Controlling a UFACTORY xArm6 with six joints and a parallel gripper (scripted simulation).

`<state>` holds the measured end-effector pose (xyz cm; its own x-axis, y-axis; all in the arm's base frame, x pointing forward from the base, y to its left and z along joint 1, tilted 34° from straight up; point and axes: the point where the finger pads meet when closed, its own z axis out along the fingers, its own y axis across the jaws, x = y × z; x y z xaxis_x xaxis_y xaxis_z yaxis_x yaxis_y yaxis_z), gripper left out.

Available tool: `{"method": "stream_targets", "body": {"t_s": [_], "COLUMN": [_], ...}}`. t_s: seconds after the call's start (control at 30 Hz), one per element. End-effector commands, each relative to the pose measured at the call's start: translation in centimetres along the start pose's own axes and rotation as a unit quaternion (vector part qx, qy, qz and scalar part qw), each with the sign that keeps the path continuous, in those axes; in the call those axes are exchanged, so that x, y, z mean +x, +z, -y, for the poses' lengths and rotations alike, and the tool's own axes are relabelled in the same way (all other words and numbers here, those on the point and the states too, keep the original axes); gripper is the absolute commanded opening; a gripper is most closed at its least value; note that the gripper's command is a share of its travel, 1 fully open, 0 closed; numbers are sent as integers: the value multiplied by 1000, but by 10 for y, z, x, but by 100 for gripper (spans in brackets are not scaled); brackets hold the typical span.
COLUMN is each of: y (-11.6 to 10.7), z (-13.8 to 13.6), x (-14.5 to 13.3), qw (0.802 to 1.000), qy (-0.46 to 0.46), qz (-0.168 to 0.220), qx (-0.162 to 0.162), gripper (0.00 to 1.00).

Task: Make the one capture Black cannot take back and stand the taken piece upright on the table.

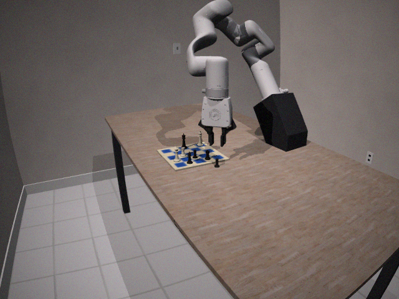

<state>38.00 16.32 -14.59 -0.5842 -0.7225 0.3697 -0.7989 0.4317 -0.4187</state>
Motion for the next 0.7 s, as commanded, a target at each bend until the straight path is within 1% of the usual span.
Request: {"method": "stream_targets", "body": {"t_s": [0.0,0.1,0.13,0.67], "y": [-14,-14,-14,-14], "z": [1,1,1,1], "x": [0,0,0,0], "qw": [1000,1000,1000,1000], "qy": [0,0,0,0], "qz": [0,0,0,0], "qx": [0,0,0,0], "gripper": [34,34,100,100]}}
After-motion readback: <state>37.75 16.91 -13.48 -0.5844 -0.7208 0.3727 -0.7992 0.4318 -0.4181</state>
